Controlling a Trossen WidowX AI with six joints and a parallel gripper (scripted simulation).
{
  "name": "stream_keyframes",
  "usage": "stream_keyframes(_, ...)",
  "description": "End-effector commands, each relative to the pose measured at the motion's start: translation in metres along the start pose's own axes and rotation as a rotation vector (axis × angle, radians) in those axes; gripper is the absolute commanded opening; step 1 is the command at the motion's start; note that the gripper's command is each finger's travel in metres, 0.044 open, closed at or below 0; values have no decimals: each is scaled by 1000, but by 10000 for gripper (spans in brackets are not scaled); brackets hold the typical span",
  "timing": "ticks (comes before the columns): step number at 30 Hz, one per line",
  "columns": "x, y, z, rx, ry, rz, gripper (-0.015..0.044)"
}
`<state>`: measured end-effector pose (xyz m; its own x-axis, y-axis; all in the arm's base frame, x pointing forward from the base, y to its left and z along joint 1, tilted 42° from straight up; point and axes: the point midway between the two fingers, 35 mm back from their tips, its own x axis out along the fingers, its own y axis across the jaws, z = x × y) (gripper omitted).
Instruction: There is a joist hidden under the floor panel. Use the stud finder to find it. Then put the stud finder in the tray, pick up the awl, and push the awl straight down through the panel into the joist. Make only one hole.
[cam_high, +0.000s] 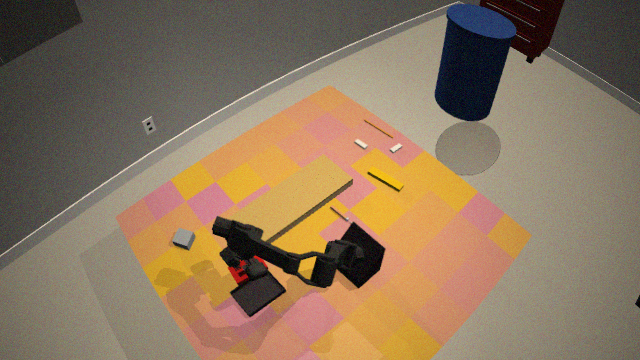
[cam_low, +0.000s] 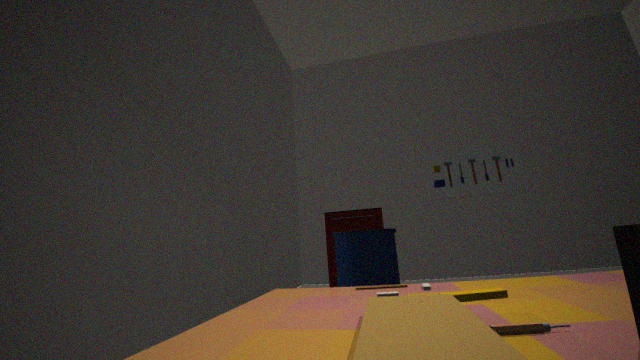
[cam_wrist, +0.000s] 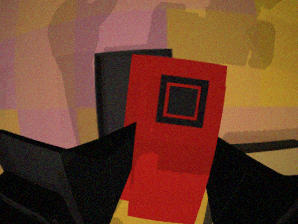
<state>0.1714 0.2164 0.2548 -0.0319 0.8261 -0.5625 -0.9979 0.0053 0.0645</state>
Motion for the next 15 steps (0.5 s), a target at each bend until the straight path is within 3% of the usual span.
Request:
stream_keyframes(1,0,26,5,-71,-28,35,0)
stream_keyframes(15,8,45,5,-125,-45,62,0)
